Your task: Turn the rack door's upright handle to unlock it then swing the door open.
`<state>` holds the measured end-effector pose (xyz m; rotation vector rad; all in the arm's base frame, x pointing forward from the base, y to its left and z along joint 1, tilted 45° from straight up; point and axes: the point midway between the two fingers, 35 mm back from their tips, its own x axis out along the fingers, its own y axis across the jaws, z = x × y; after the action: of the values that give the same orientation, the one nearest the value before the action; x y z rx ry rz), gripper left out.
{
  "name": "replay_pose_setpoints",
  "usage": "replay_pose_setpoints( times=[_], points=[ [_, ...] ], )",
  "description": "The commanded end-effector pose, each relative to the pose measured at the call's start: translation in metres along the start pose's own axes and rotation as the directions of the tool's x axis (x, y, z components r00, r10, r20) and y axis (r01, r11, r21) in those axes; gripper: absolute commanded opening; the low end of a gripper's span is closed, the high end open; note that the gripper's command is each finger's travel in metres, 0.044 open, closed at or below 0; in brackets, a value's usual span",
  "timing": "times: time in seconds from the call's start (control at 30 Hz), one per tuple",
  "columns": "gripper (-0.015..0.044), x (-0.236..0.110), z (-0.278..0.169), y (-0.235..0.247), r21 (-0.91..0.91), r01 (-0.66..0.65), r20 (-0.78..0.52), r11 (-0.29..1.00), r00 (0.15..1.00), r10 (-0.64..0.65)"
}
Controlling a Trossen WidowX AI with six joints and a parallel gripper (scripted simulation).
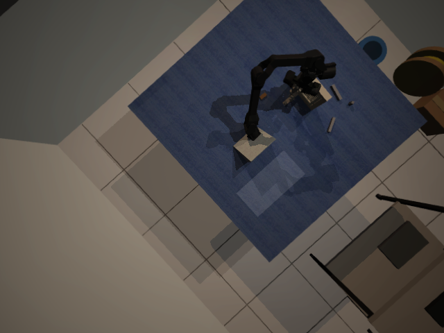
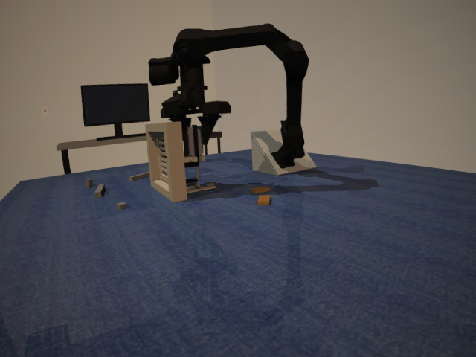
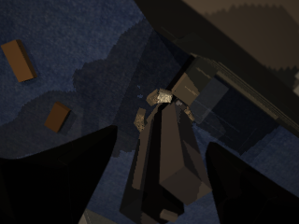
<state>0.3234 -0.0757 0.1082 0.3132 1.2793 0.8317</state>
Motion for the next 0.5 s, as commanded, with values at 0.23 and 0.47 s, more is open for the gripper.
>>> replay_pose_setpoints(
  times=[0.23, 0.47],
  points=[
    [0.0286, 0.0, 0.0001, -0.0006, 0.55, 0.001, 0.001, 0.835, 1.0, -0.002],
    [0.0286, 0.0, 0.0001, -0.0006, 0.801, 0.0, 0.001, 0.599, 1.0, -0.002]
  ],
)
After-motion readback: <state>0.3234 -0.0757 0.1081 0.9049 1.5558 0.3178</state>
